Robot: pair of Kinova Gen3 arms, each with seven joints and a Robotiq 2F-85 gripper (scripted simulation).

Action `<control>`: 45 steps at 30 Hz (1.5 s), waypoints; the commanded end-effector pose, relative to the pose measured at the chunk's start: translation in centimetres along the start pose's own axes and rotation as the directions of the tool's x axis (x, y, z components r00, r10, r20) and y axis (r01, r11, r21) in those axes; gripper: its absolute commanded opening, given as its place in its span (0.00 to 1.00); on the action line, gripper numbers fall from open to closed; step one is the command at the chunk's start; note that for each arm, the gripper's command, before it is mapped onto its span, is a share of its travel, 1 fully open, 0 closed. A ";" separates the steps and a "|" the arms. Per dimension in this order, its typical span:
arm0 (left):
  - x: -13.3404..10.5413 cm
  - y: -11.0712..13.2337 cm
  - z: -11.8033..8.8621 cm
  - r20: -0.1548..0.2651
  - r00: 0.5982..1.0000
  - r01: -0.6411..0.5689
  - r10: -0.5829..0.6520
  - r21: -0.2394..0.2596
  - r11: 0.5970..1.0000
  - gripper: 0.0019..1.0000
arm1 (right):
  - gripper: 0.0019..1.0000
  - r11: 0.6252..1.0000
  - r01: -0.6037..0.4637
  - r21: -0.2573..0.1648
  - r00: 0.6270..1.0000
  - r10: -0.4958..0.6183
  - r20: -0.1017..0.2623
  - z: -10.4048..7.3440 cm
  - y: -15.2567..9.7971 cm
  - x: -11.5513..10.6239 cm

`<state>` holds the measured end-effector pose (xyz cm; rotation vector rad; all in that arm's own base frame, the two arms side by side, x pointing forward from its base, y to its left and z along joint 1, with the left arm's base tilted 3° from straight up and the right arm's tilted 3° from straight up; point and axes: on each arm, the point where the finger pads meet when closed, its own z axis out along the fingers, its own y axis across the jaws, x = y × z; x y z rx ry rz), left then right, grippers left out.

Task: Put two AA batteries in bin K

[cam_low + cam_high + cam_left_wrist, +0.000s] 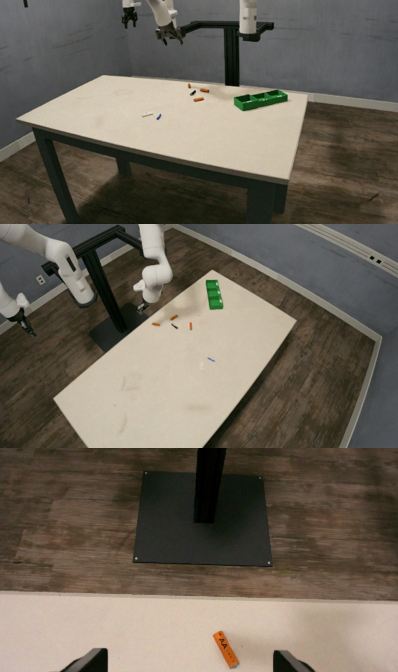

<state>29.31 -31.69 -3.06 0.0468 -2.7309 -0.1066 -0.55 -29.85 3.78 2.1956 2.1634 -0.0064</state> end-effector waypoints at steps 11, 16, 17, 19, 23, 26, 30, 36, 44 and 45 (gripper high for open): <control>-3.6 3.3 2.0 0.059 0.995 -0.079 0.082 -0.053 0.995 1.00 | 1.00 1.000 0.000 0.000 1.000 0.000 0.001 0.0 0.0 0.0; -5.5 5.9 1.6 0.100 0.987 -0.115 0.124 -0.098 0.989 1.00 | 1.00 1.000 0.000 0.000 1.000 0.000 0.001 0.0 0.0 0.0; -5.5 5.9 1.6 0.100 0.987 -0.115 0.124 -0.098 0.989 1.00 | 1.00 1.000 0.000 0.000 1.000 0.000 0.001 0.0 0.0 0.0; -6.4 7.2 1.3 0.116 0.982 -0.135 0.149 -0.121 0.984 1.00 | 1.00 1.000 0.000 0.000 1.000 0.000 0.001 0.0 0.0 0.0; -8.1 9.8 0.9 0.147 0.969 -0.173 0.198 -0.167 0.971 1.00 | 1.00 1.000 0.000 0.000 1.000 0.000 0.001 0.0 0.0 0.0; -9.3 11.7 0.5 0.165 0.957 -0.203 0.237 -0.203 0.958 1.00 | 1.00 1.000 0.000 0.000 1.000 0.000 0.001 0.0 0.0 0.0; -10.8 14.3 0.0 0.182 0.939 -0.243 0.292 -0.250 0.937 1.00 | 1.00 1.000 0.000 0.000 1.000 0.000 0.001 0.0 0.0 0.0; -12.1 16.7 -0.5 0.191 0.917 -0.285 0.350 -0.298 0.911 1.00 | 1.00 1.000 0.000 0.000 1.000 0.000 0.001 0.0 0.0 0.0; -14.7 21.8 -1.7 0.188 0.858 -0.378 0.479 -0.400 0.835 1.00 | 1.00 1.000 0.000 0.000 1.000 0.000 0.001 0.0 0.0 0.0; -15.1 22.5 -1.9 0.186 0.848 -0.390 0.496 -0.414 0.822 1.00 | 1.00 1.000 0.000 0.000 1.000 0.000 0.001 0.0 0.0 0.0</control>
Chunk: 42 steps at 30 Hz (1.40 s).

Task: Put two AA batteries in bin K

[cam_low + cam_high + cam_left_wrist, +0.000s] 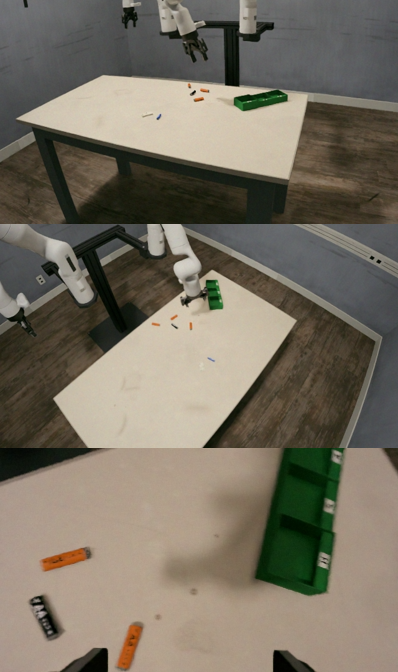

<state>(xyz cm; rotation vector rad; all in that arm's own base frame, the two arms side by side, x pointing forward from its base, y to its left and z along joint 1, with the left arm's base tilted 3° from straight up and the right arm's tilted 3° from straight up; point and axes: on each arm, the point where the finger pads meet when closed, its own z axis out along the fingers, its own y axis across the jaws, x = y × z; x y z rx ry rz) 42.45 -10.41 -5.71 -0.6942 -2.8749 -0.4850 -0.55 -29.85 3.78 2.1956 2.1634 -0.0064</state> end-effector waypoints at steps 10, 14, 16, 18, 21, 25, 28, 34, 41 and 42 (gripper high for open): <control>0.1 7.6 1.3 0.046 0.976 -0.207 0.213 -0.113 0.972 1.00 | 1.00 1.000 0.000 0.000 1.000 0.000 0.001 0.0 0.0 0.0; 0.4 10.0 1.7 0.049 0.953 -0.288 0.298 -0.150 0.946 1.00 | 1.00 1.000 0.000 0.000 1.000 0.000 0.001 0.0 0.0 0.0; 0.6 11.1 1.9 0.048 0.939 -0.328 0.340 -0.167 0.930 1.00 | 1.00 1.000 0.000 0.000 1.000 0.000 0.001 0.0 0.0 0.0; 0.7 12.1 2.1 0.046 0.923 -0.369 0.383 -0.183 0.911 1.00 | 1.00 1.000 0.000 0.000 1.000 0.000 0.001 0.0 0.0 0.0; 1.0 13.6 2.3 0.042 0.894 -0.429 0.445 -0.204 0.880 1.00 | 1.00 1.000 0.000 0.000 1.000 0.000 0.001 0.0 0.0 0.0; 1.2 14.5 2.5 0.038 0.873 -0.468 0.486 -0.216 0.857 1.00 | 1.00 1.000 0.000 0.000 1.000 0.000 0.001 0.0 0.0 0.0; 1.6 15.6 2.7 0.031 0.836 -0.527 0.547 -0.231 0.818 1.00 | 1.00 1.000 0.000 0.000 1.000 0.000 0.001 0.0 0.0 0.0; 2.4 17.7 3.2 0.016 0.750 -0.636 0.661 -0.254 0.728 1.00 | 1.00 1.000 0.000 0.000 1.000 0.000 0.001 0.0 0.0 0.0; 3.2 19.0 3.7 0.005 0.665 -0.720 0.747 -0.264 0.642 1.00 | 1.00 1.000 0.000 0.000 1.000 0.000 0.001 0.0 0.0 0.0; 3.4 19.2 3.7 0.003 0.646 -0.735 0.763 -0.265 0.624 1.00 | 1.00 1.000 0.000 0.000 1.000 0.000 0.001 0.0 0.0 0.0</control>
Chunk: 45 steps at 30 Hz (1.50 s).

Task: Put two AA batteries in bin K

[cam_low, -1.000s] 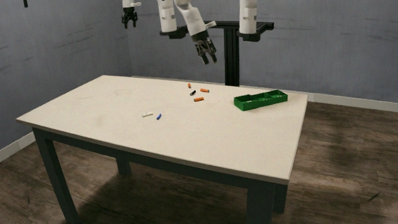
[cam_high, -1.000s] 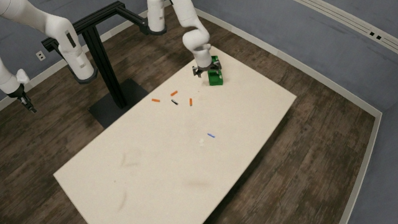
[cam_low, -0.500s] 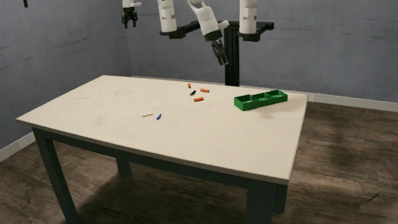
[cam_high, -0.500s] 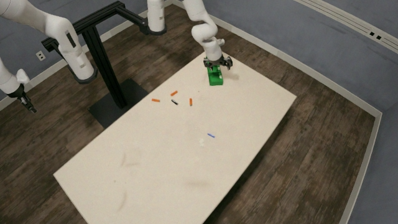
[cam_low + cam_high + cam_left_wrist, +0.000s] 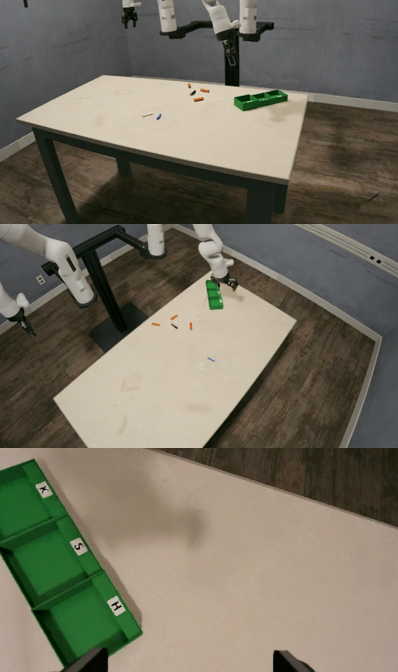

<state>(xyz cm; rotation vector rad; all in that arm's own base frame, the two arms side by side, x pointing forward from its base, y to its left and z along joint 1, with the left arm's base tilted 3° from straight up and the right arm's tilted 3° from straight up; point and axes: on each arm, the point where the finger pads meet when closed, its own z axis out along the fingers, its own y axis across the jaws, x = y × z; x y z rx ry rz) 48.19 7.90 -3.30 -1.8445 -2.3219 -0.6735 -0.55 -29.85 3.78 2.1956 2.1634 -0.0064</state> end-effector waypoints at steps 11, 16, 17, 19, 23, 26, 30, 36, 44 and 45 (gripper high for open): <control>4.0 -0.9 1.1 0.077 0.950 -0.303 0.304 -0.014 0.953 1.00 | 1.00 1.000 0.000 0.000 1.000 0.000 0.001 0.0 0.0 0.0; 5.0 -1.6 1.3 0.100 0.924 -0.370 0.370 -0.018 0.929 1.00 | 1.00 1.000 0.000 0.000 1.000 0.000 0.001 0.0 0.0 0.0; 5.3 -1.9 1.4 0.108 0.914 -0.392 0.391 -0.019 0.920 1.00 | 1.00 1.000 0.000 0.000 1.000 0.000 0.001 0.0 0.0 0.0; 6.0 -2.4 1.5 0.124 0.893 -0.434 0.434 -0.023 0.900 1.00 | 1.00 1.000 0.000 0.000 1.000 0.000 0.001 0.0 0.0 0.0; 7.1 -3.9 1.6 0.159 0.843 -0.515 0.513 -0.031 0.857 1.00 | 1.00 1.000 0.000 0.000 1.000 0.000 0.001 0.0 0.0 0.0; 7.9 -5.3 1.5 0.189 0.801 -0.572 0.568 -0.040 0.819 1.00 | 1.00 1.000 0.000 0.000 1.000 0.000 0.001 0.0 0.0 0.0; 8.7 -7.3 1.4 0.229 0.738 -0.641 0.635 -0.056 0.765 1.00 | 1.00 1.000 0.000 0.000 1.000 0.000 0.001 0.0 0.0 0.0; 9.4 -9.6 1.0 0.273 0.667 -0.703 0.693 -0.077 0.707 1.00 | 1.00 1.000 0.000 0.000 1.000 0.000 0.001 0.0 0.0 0.0; 10.6 -13.7 0.2 0.351 0.506 -0.807 0.787 -0.130 0.577 1.00 | 1.00 1.000 0.000 0.000 1.000 0.000 0.001 0.0 0.0 0.0; 10.6 -13.7 0.2 0.360 0.485 -0.818 0.797 -0.137 0.559 1.00 | 1.00 1.000 0.000 0.000 1.000 0.000 0.001 0.0 0.0 0.0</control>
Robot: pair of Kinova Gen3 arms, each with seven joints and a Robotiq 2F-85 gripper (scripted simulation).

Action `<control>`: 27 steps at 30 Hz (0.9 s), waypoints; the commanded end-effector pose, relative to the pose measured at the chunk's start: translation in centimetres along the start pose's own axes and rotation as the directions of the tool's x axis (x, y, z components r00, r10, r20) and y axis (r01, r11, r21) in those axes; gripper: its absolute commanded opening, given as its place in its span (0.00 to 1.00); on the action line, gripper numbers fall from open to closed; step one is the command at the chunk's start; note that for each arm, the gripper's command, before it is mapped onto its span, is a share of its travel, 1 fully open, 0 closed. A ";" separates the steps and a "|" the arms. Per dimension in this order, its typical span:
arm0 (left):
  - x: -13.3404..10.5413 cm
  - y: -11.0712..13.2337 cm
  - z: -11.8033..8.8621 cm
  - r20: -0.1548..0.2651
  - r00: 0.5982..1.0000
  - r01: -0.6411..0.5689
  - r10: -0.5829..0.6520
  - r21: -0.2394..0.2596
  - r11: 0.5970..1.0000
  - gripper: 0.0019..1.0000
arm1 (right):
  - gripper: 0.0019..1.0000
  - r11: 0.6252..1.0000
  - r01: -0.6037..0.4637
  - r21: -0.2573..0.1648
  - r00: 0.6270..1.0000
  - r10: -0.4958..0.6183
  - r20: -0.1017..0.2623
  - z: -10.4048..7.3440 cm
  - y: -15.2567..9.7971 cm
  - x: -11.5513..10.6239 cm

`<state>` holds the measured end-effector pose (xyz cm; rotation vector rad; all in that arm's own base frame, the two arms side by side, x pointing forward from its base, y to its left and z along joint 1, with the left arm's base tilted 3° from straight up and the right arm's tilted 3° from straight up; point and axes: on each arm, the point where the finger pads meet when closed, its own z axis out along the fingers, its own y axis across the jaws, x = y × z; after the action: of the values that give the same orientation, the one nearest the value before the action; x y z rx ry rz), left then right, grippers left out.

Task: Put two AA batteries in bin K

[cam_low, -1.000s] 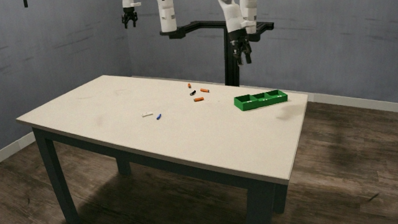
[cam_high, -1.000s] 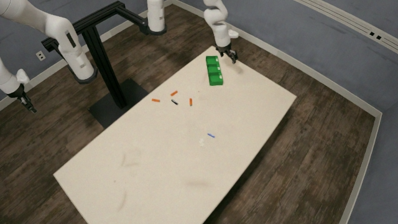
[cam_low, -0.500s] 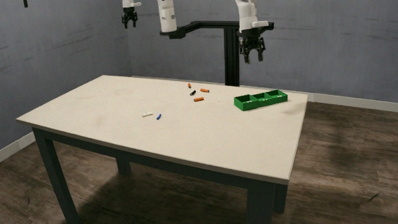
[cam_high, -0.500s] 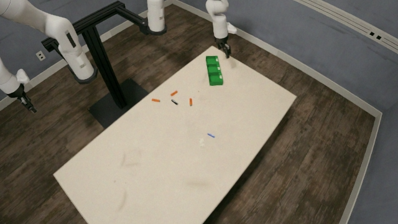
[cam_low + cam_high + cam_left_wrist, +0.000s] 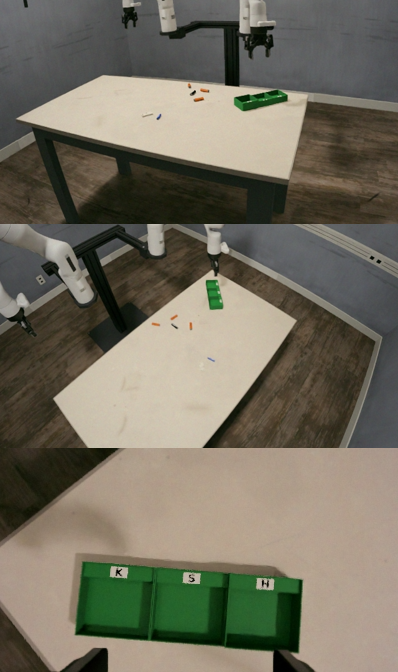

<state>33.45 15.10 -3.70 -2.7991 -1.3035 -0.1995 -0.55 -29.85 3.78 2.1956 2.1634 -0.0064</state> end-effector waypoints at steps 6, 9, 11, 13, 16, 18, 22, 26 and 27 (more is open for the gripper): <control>-0.5 -0.8 -0.1 0.076 0.994 -0.078 0.078 0.005 0.997 1.00 | 1.00 1.000 0.000 0.000 1.000 0.000 0.001 0.0 0.0 0.0; -0.5 -0.8 -0.1 0.076 0.994 -0.078 0.078 0.005 0.997 1.00 | 1.00 1.000 0.000 0.000 1.000 0.000 0.001 0.0 0.0 0.0; -0.6 -0.8 0.7 0.076 0.994 -0.078 0.078 0.005 0.997 1.00 | 1.00 1.000 0.000 0.000 1.000 0.000 0.001 0.0 0.0 0.0; -0.7 -0.8 2.3 0.076 0.994 -0.078 0.078 0.005 0.997 1.00 | 1.00 1.000 0.000 0.000 1.000 0.000 0.001 0.0 0.0 0.0; -0.9 -0.9 4.8 0.076 0.994 -0.078 0.078 0.005 0.997 1.00 | 1.00 1.000 0.000 0.000 1.000 0.000 0.001 0.0 0.0 0.0; -1.0 -0.9 6.5 0.076 0.994 -0.078 0.078 0.005 0.997 1.00 | 1.00 1.000 0.000 0.000 1.000 0.000 0.001 0.0 0.0 0.0; -1.1 -0.9 8.2 0.076 0.994 -0.078 0.077 0.005 0.997 1.00 | 1.00 1.000 0.000 0.000 1.000 0.000 0.001 0.0 0.0 0.0; -1.4 -0.9 11.5 0.076 0.994 -0.078 0.077 0.005 0.997 1.00 | 1.00 1.000 0.000 0.000 1.000 0.000 0.001 0.0 0.0 0.0; -1.4 -0.9 12.3 0.076 0.994 -0.078 0.077 0.005 0.997 1.00 | 1.00 1.000 0.000 0.000 1.000 0.000 0.001 0.0 0.0 0.0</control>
<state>32.72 15.64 -13.07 -2.8741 -1.2051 0.0009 -0.55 -29.85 3.78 2.1956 2.1634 -0.0064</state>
